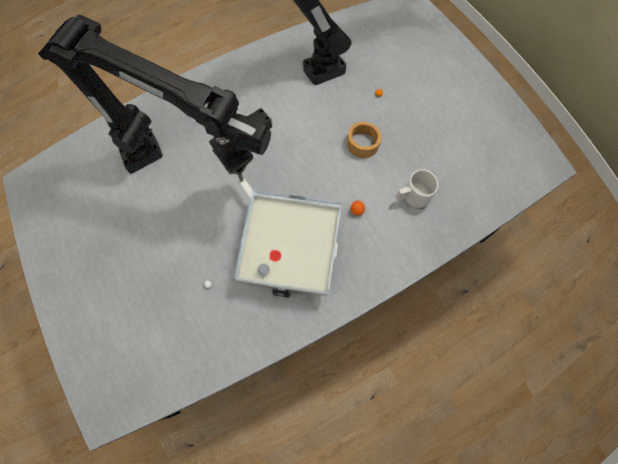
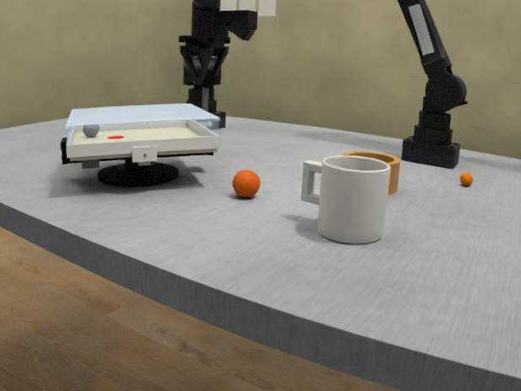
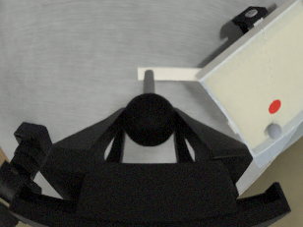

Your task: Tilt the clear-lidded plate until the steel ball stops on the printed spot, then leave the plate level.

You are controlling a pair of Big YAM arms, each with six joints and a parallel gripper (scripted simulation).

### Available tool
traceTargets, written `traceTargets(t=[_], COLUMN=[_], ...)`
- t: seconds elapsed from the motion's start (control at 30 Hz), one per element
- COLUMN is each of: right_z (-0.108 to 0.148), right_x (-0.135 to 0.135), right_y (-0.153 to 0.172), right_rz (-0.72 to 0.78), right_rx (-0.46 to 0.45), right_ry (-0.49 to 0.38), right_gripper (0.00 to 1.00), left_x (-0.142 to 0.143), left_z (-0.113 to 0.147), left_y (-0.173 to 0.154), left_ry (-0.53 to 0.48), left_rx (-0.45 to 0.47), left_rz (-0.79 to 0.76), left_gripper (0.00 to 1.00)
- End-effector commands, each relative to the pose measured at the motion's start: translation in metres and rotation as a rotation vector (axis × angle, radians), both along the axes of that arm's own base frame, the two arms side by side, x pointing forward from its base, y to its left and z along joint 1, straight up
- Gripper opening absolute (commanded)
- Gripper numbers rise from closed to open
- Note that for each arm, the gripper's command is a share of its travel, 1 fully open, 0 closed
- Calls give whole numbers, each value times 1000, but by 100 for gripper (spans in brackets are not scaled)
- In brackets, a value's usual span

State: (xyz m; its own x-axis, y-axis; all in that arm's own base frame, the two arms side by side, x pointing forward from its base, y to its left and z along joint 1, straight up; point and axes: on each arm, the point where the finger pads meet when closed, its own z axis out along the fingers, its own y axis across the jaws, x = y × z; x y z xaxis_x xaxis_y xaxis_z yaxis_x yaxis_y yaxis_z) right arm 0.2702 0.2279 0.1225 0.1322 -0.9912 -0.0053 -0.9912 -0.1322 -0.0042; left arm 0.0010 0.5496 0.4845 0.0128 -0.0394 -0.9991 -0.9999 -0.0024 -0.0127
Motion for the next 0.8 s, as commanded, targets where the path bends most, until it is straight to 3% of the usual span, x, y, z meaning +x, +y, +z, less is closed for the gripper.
traceTargets(t=[0.0,0.77], right_z=[-12,-13], right_x=[1,-4], right_y=[-2,8], right_rz=[-11,-2], right_rx=[-7,-3], right_ry=[1,4], right_gripper=[0,0], left_x=[-7,-7], left_z=[16,16], left_y=[-5,-5], left_ry=[13,13], left_rx=[39,39], left_rz=[9,9], left_gripper=[100,100])
